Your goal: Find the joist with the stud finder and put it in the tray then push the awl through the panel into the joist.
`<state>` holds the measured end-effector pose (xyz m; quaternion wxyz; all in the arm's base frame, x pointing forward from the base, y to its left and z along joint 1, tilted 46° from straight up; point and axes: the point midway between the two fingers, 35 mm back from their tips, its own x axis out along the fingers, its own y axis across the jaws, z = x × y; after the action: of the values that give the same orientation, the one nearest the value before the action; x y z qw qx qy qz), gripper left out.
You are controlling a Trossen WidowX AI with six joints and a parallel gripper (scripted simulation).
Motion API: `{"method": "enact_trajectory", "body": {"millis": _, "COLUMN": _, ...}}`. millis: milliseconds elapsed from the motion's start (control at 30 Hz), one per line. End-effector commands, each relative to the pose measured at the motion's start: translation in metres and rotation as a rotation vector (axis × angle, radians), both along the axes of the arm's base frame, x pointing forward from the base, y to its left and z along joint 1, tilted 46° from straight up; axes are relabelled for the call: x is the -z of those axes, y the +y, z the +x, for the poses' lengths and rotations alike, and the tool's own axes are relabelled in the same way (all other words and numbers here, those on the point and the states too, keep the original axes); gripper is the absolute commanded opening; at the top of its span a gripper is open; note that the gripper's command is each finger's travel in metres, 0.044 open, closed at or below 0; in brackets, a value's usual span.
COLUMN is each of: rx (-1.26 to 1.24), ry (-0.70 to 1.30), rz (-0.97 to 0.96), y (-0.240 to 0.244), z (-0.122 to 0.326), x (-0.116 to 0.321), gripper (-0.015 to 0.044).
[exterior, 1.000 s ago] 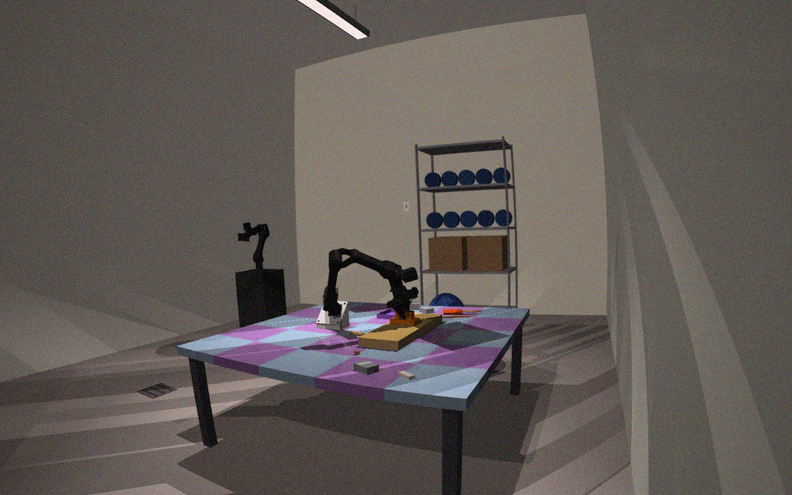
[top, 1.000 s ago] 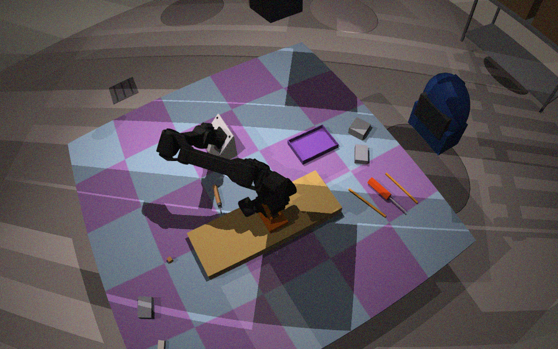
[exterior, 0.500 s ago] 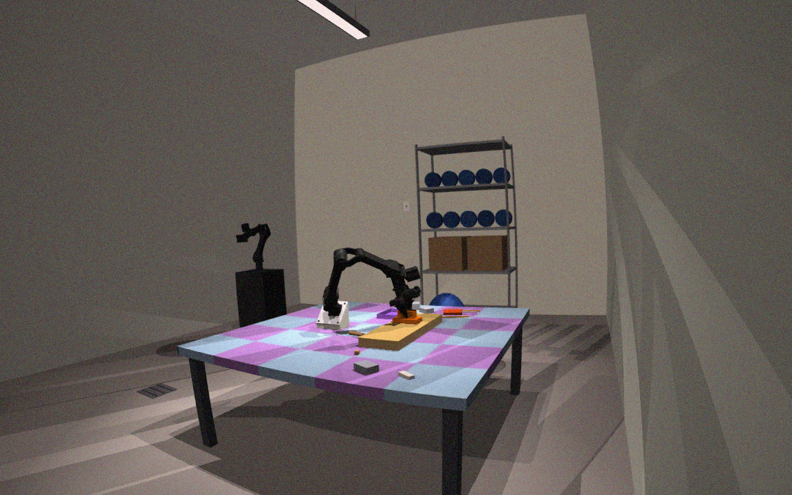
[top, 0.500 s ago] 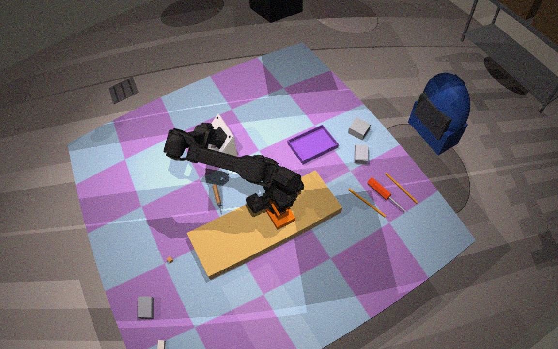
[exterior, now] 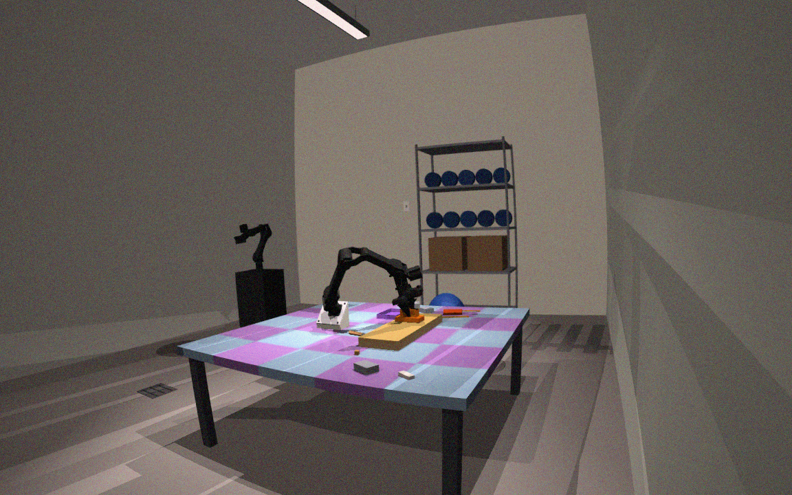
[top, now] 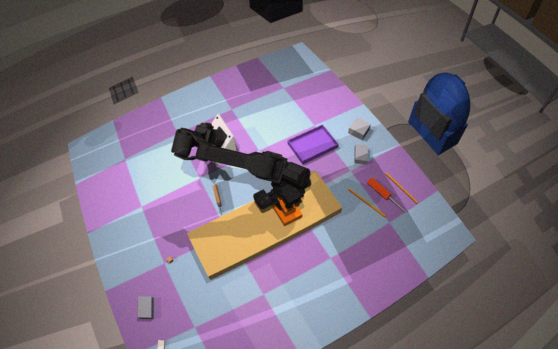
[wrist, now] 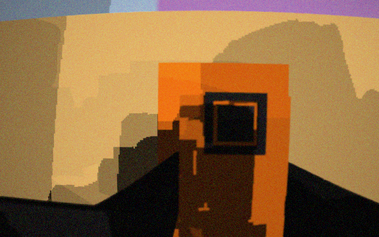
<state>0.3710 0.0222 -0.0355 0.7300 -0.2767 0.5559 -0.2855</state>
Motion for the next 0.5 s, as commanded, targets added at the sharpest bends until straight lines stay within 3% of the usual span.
{"method": "enact_trajectory", "body": {"millis": 0, "rx": 0.001, "ry": 0.001, "rz": 0.007, "y": 0.008, "z": 0.001, "x": 0.008, "gripper": 0.0000}}
{"method": "enact_trajectory", "body": {"millis": 467, "rx": 0.001, "ry": 0.001, "rz": 0.008, "y": 0.026, "z": 0.004, "x": 0.027, "gripper": 0.0000}}
